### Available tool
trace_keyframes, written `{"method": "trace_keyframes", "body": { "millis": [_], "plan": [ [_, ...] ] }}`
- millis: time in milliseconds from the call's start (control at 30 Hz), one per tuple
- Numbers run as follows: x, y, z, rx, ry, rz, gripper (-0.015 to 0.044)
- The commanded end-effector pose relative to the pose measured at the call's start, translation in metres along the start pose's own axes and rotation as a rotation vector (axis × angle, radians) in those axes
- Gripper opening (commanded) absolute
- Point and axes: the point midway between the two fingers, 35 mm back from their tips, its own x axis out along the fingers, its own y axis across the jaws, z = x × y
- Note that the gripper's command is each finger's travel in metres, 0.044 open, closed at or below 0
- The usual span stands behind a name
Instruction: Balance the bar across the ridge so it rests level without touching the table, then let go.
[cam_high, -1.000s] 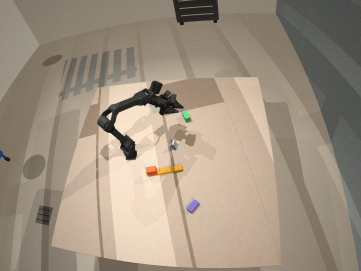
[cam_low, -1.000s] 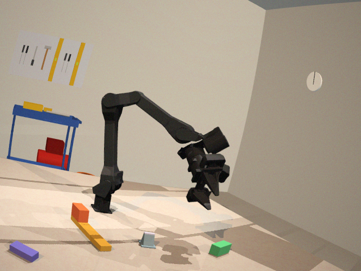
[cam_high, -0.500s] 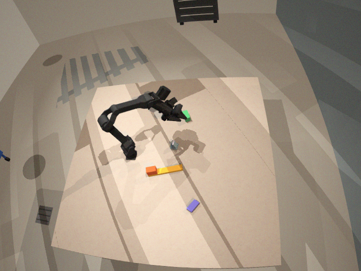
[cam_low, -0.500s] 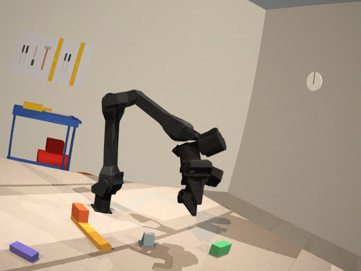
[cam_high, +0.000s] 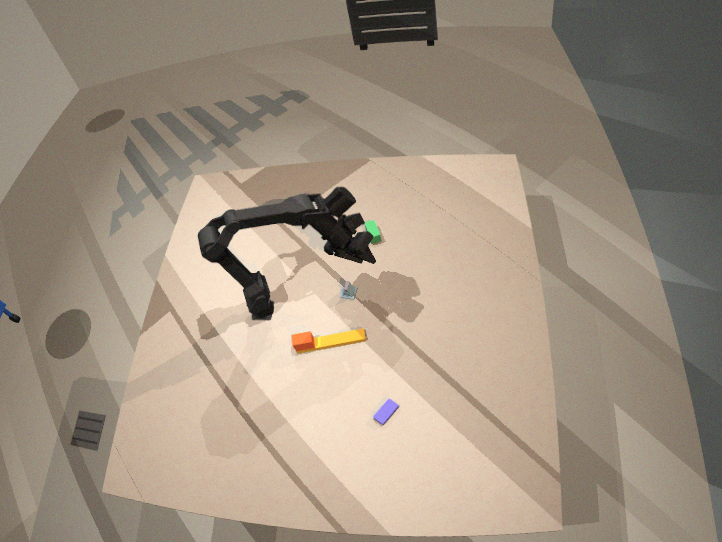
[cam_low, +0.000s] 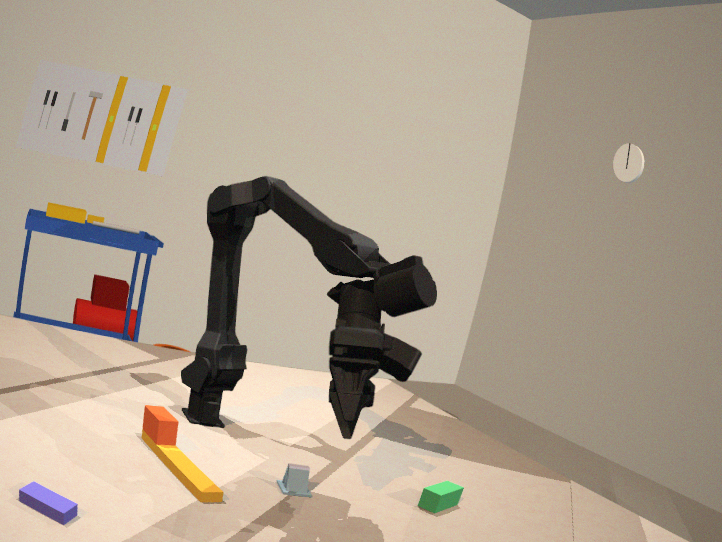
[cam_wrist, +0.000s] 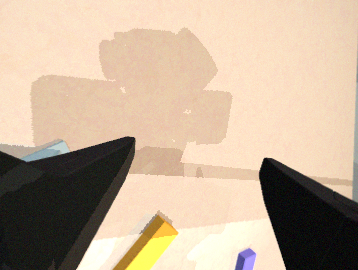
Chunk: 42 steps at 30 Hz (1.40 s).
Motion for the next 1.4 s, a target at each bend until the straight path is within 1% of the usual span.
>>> {"method": "trace_keyframes", "body": {
  "millis": [0,667,1367],
  "plan": [
    [0.005,-0.007,-0.016,0.044,0.042,0.037,0.0315],
    [0.017,-0.026,-0.093,0.248,0.223,0.215,0.0315],
    [0.006,-0.028,-0.168,0.527,0.361,0.409,0.0315]
  ]
}}
